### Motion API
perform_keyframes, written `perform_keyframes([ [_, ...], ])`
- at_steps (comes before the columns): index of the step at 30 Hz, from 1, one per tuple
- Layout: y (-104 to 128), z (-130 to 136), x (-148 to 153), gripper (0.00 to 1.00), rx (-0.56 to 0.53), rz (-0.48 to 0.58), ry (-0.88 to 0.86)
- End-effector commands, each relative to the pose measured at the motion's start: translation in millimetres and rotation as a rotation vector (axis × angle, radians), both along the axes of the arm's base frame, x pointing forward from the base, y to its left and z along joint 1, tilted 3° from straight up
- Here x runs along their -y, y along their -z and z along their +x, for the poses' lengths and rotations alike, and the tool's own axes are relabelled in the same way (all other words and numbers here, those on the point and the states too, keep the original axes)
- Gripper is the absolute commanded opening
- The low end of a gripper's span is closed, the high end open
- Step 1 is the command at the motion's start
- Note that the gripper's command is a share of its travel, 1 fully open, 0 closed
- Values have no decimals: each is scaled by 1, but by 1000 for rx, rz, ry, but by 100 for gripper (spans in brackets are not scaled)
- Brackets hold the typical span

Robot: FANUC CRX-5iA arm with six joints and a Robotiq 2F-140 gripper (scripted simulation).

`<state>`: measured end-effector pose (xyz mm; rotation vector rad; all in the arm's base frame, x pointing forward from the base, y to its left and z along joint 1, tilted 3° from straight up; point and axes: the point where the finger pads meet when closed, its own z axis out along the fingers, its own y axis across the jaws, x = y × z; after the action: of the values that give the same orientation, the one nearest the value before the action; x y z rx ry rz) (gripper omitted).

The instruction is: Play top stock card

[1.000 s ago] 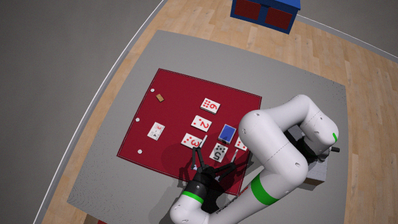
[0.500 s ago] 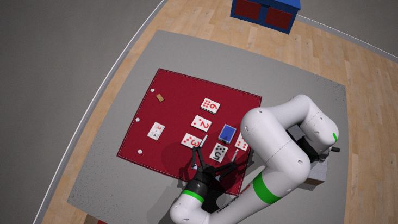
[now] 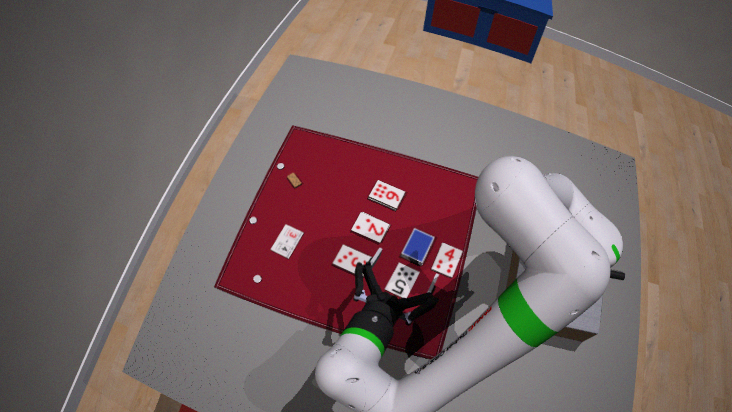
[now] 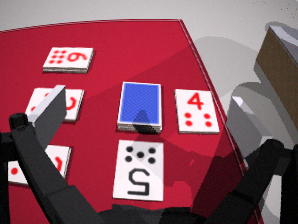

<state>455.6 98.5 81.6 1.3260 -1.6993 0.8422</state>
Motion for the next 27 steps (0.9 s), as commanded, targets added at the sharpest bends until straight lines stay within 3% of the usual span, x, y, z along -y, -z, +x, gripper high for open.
perform_keyframes([
  [1, -1, 1, 0, 100, 31, 120, -3],
  [11, -1, 1, 0, 100, 119, 498, -14],
  [14, -1, 1, -1, 100, 120, 500, -14],
  [27, -1, 1, 0, 100, 236, 1002, -28],
])
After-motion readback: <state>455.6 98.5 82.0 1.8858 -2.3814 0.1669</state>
